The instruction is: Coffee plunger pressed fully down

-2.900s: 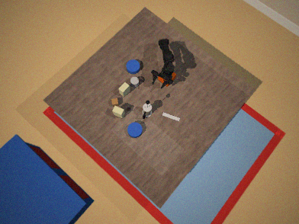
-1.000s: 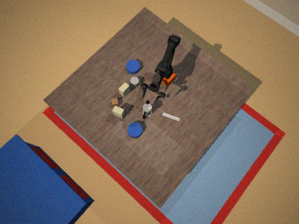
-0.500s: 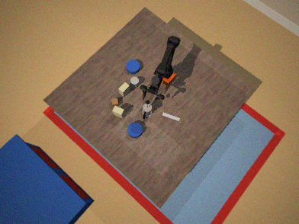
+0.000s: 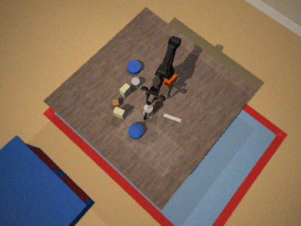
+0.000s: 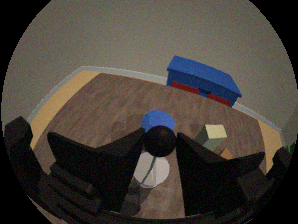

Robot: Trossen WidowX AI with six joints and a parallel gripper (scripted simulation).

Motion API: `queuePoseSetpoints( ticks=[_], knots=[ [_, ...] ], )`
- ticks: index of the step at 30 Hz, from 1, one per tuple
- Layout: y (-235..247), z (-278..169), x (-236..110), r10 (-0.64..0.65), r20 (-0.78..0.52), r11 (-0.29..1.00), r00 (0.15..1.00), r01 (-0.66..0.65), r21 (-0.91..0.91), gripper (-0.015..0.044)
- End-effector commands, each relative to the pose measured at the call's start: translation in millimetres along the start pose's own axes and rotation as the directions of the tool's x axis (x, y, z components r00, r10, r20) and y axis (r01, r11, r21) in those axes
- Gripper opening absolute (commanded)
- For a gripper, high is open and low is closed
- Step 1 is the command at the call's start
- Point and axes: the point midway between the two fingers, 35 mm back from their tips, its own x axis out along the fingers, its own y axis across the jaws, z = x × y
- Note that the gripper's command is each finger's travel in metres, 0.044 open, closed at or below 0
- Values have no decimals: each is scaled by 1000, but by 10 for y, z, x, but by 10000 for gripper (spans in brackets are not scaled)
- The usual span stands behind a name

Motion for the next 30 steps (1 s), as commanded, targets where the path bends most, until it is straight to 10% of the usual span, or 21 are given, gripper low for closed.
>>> queuePoseSetpoints(
  ticks=[1, 30],
  knots=[
    [1, -3, 10, 1, 0, 1000, 1000, -1, -5, 121],
    [4, -345, 308, 0, 0, 1000, 1000, 0, -5, 121]
  ],
)
